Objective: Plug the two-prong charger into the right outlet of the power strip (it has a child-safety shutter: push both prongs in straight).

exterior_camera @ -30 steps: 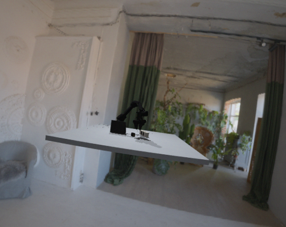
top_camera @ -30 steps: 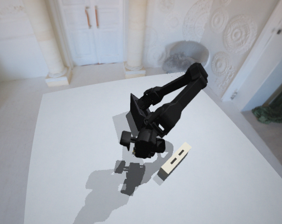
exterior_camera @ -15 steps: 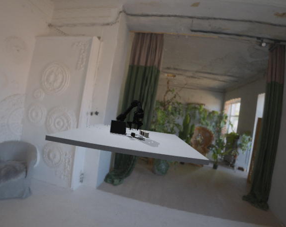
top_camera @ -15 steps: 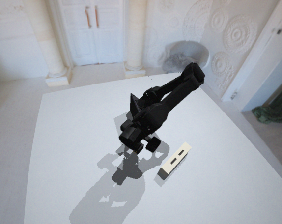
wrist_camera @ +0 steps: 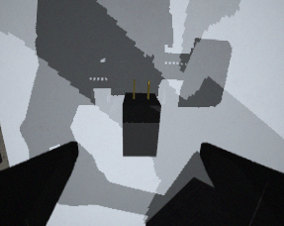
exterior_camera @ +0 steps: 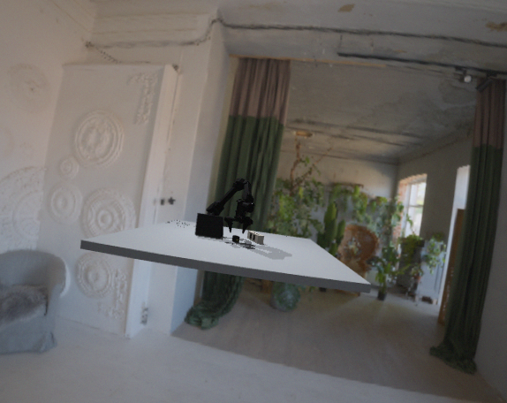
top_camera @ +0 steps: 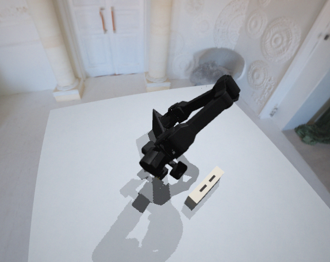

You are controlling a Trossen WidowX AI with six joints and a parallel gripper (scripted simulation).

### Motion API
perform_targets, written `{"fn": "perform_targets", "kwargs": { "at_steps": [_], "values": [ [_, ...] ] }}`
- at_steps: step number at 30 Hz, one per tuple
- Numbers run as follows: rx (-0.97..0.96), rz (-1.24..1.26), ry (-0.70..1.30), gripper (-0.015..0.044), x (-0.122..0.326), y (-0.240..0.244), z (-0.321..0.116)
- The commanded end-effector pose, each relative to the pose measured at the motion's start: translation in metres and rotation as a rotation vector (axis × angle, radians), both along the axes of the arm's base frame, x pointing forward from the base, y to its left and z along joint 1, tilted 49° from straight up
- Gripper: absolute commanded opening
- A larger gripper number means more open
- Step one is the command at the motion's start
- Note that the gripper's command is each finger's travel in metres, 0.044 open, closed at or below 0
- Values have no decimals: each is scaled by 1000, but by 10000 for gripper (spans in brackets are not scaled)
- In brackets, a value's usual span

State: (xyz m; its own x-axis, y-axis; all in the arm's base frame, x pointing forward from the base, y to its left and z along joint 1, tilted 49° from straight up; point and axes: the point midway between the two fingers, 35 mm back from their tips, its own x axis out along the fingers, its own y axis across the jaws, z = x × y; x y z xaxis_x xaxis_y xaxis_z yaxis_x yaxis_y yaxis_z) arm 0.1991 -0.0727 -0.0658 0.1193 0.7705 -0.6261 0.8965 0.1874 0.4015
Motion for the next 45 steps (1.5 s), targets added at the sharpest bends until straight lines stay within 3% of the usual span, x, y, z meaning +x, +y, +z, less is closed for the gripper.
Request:
{"fn": "perform_targets", "kwargs": {
  "at_steps": [1,33,45],
  "values": [
    [5,-6,3,440,0,3,-3],
    [8,-6,3,440,7,38,-34],
    [2,-1,-1,125,7,35,-32]
  ]
}}
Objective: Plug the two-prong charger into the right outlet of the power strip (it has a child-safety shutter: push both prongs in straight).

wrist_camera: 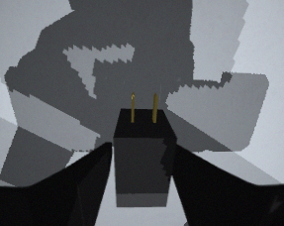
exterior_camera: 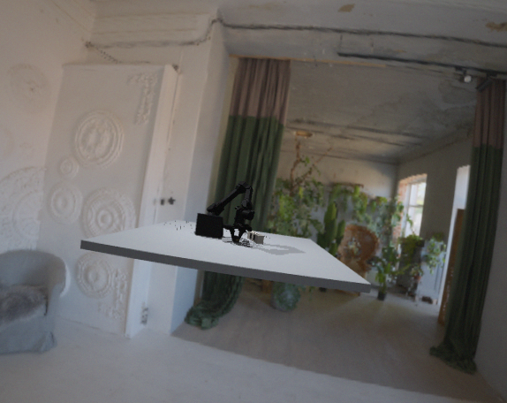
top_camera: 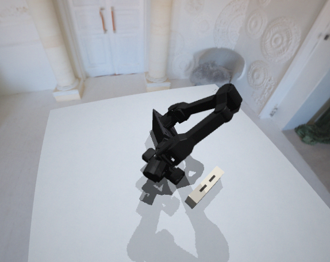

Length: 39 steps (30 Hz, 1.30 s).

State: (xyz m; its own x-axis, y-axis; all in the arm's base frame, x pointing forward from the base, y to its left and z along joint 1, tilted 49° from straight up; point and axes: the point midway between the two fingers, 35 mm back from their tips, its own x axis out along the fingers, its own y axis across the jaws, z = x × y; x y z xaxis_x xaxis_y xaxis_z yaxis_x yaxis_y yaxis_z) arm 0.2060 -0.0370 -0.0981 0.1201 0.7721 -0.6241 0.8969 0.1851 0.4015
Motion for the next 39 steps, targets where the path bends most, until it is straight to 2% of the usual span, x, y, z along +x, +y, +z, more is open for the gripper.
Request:
{"fn": "perform_targets", "kwargs": {
  "at_steps": [1,6,9,10,26,39],
  "values": [
    [-1,1,-2,118,0,0,0],
    [-1,1,-2,85,0,0,0],
    [-2,0,-1,6,0,-4,3],
    [-2,-1,-1,0,0,-6,5],
    [0,2,-5,0,-13,-38,38],
    [-56,178,-198,0,-2,-25,42]
  ]
}}
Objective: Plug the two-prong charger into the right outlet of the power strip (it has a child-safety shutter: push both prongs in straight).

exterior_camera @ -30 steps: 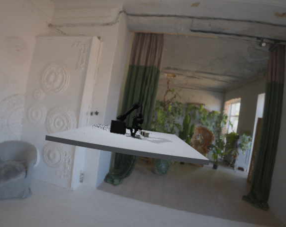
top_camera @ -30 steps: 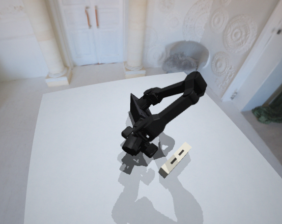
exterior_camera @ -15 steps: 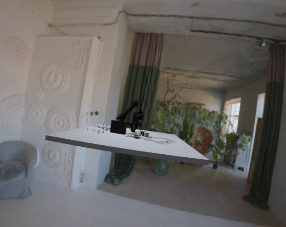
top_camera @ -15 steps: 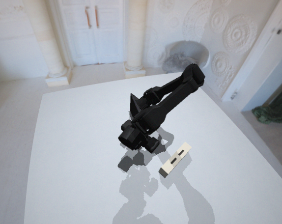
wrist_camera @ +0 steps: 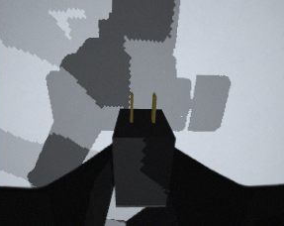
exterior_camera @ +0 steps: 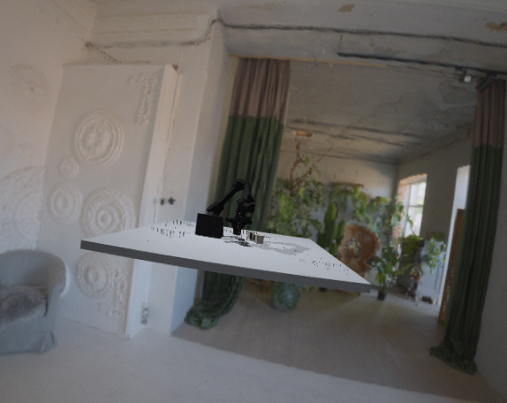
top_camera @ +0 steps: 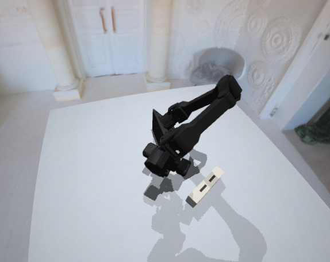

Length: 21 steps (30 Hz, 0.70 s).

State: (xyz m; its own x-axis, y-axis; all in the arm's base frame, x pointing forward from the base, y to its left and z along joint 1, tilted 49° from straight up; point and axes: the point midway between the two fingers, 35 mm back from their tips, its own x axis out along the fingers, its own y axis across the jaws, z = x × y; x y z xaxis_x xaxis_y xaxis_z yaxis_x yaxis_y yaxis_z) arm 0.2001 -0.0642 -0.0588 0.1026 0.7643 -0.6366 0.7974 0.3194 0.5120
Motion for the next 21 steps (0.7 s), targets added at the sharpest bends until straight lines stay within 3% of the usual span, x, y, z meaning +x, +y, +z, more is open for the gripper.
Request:
{"fn": "perform_targets", "kwargs": {
  "at_steps": [1,21],
  "values": [
    [-23,54,-74,0,5,3,3],
    [-99,359,-401,0,20,27,11]
  ]
}}
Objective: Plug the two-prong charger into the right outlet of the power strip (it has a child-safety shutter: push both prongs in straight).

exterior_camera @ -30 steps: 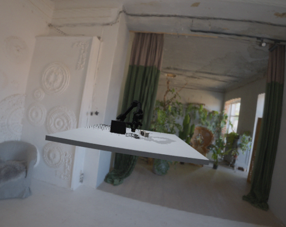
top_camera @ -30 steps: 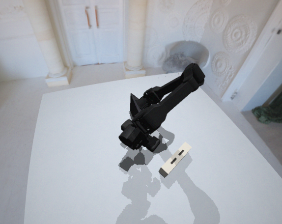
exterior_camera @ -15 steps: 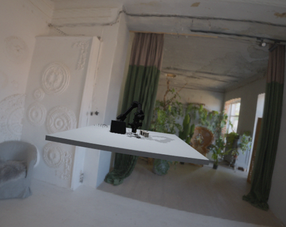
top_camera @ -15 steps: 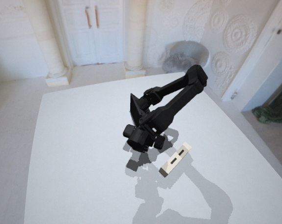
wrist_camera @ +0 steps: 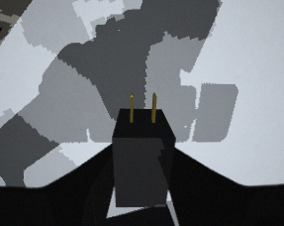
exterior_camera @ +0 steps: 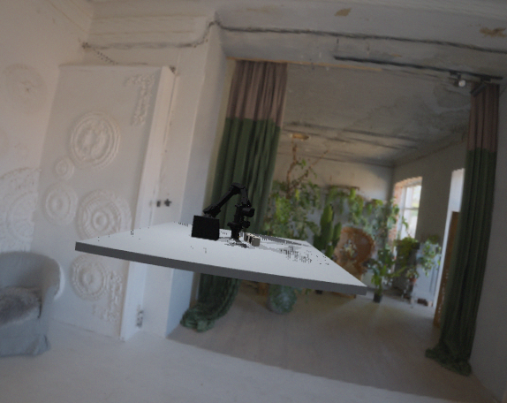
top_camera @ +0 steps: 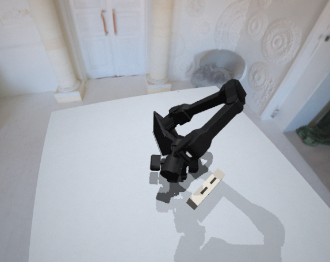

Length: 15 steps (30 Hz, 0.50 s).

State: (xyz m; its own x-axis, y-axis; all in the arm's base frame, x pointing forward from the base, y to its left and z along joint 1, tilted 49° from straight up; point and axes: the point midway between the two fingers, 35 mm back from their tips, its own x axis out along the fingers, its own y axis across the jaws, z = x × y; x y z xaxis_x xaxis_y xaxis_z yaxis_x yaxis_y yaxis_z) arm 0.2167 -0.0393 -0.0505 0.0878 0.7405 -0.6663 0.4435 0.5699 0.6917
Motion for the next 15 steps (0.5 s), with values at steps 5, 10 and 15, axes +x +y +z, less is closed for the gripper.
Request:
{"fn": "perform_targets", "kwargs": {
  "at_steps": [5,10,15],
  "values": [
    [-31,120,-141,0,7,9,5],
    [-46,198,-223,0,10,16,8],
    [-60,277,-305,0,12,23,10]
  ]
}}
